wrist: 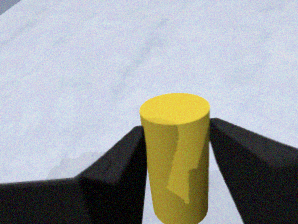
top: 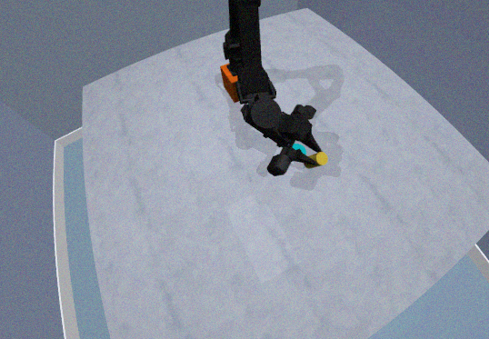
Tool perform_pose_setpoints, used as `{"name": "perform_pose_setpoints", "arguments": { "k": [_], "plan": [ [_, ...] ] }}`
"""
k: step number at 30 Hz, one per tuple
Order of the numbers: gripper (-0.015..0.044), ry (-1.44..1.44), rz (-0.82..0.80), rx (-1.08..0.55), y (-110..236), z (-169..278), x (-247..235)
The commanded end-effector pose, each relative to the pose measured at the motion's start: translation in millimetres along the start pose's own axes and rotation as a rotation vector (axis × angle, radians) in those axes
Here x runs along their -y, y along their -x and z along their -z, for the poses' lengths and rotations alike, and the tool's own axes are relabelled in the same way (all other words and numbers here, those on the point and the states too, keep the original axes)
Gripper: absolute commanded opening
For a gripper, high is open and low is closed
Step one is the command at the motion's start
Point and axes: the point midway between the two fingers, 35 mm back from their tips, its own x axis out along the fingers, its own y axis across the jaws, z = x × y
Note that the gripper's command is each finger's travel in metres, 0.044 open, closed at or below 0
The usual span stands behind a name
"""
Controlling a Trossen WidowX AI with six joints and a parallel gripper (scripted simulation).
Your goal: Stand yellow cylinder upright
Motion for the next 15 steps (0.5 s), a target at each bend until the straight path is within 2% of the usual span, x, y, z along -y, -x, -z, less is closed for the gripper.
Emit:
{"name": "perform_pose_setpoints", "arguments": {
  "k": [1, 15],
  "plan": [
    [0.0105, -0.001, -0.01, 0.025, 3.4, 0.7, -2.3],
    [0.0105, 0.016, -0.031, 0.096, 13.7, 0.4, -7.0]
  ]
}}
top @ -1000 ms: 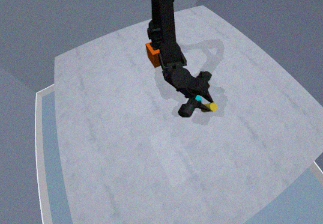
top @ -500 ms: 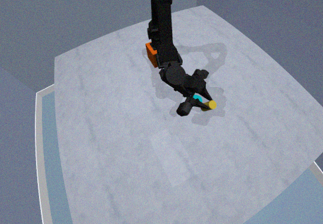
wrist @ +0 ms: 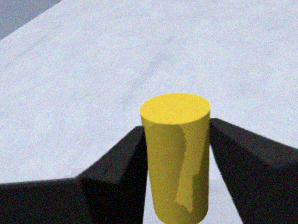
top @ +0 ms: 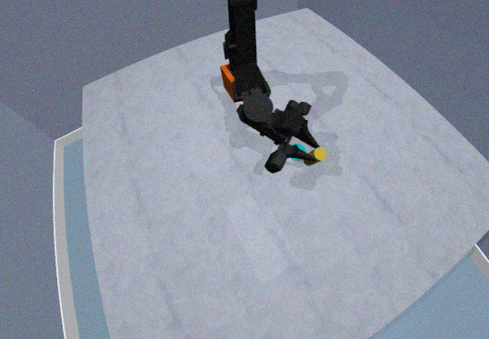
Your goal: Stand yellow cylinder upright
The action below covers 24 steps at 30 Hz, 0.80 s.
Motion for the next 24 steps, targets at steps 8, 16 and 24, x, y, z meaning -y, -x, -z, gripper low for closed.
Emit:
{"name": "perform_pose_setpoints", "arguments": {
  "k": [8, 16, 24],
  "plan": [
    [0.0105, 0.011, -0.022, 0.056, 9.6, -0.2, -6.4],
    [0.0105, 0.025, -0.036, 0.092, 16.4, -0.9, -10.7],
    [0.0105, 0.04, -0.05, 0.126, 23.5, -1.5, -15.7]
  ]
}}
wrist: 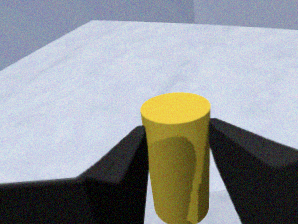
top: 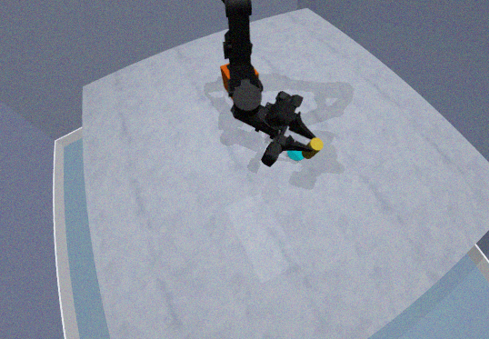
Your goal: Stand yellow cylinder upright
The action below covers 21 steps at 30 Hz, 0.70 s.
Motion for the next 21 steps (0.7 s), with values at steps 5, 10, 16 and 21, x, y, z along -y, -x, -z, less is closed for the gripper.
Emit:
{"name": "perform_pose_setpoints", "arguments": {
  "k": [5, 10, 16, 21],
  "plan": [
    [0.0105, 0.011, -0.02, 0.035, 7.9, -1.0, -7.4],
    [0.0105, 0.022, -0.029, 0.055, 12.4, -2.0, -11.2],
    [0.0105, 0.036, -0.041, 0.077, 17.9, -3.2, -16.1],
    [0.0105, 0.048, -0.051, 0.094, 22.5, -4.2, -20.5]
  ]
}}
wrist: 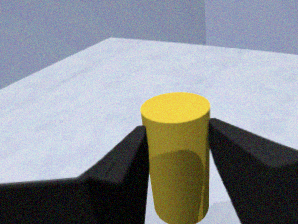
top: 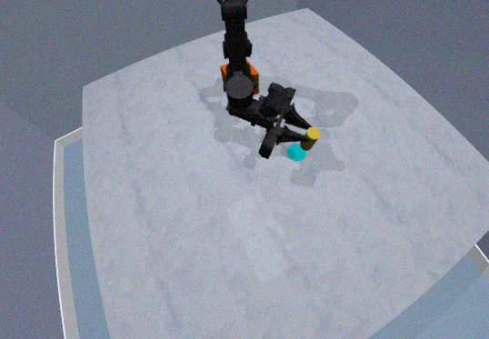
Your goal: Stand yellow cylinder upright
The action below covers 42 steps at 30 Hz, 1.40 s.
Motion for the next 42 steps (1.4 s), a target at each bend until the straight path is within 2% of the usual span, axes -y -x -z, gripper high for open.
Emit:
{"name": "perform_pose_setpoints", "arguments": {
  "k": [1, 23, 42],
  "plan": [
    [0.0105, 0.005, -0.013, 0.015, 4.5, -0.8, -5.7],
    [0.0105, 0.062, -0.061, 0.08, 23.9, -7.5, -27.9],
    [0.0105, 0.065, -0.063, 0.08, 24.0, -5.8, -28.2]
  ]
}}
